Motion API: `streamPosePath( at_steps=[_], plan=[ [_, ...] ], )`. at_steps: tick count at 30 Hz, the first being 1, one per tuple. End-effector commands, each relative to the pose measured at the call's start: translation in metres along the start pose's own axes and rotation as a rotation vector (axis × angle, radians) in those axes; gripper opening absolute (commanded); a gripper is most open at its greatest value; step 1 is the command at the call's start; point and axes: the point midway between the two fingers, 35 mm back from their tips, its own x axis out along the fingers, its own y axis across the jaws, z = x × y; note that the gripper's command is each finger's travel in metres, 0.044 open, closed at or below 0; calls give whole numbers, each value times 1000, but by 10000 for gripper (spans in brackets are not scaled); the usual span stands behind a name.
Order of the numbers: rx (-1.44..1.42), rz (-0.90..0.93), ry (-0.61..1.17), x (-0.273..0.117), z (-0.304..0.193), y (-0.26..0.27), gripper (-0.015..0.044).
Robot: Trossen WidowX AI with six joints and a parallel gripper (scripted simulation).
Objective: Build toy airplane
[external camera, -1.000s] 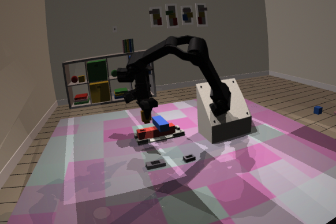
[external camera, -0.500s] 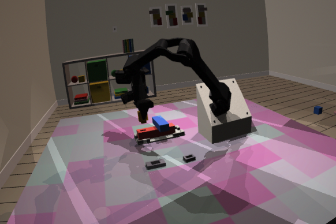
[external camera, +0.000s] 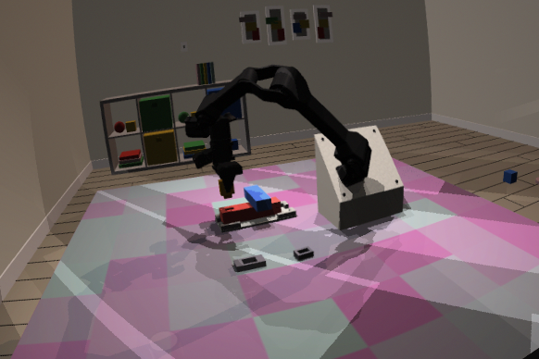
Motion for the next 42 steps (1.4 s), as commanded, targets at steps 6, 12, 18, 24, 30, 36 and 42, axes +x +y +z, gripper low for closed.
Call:
streamPosePath(
  at_steps=[6,12,18,24,30,36,42],
  plan=[
    [0,-1,2,4,-2,-11,65],
    [0,-1,2,5,-2,-11,65],
    [0,-1,2,4,-2,-11,65],
    [0,-1,2,4,-2,-11,65],
    [0,-1,2,5,-2,-13,65],
    [0,-1,2,14,-2,-13,65],
    [0,-1,2,23,-2,-13,65]
  ],
)
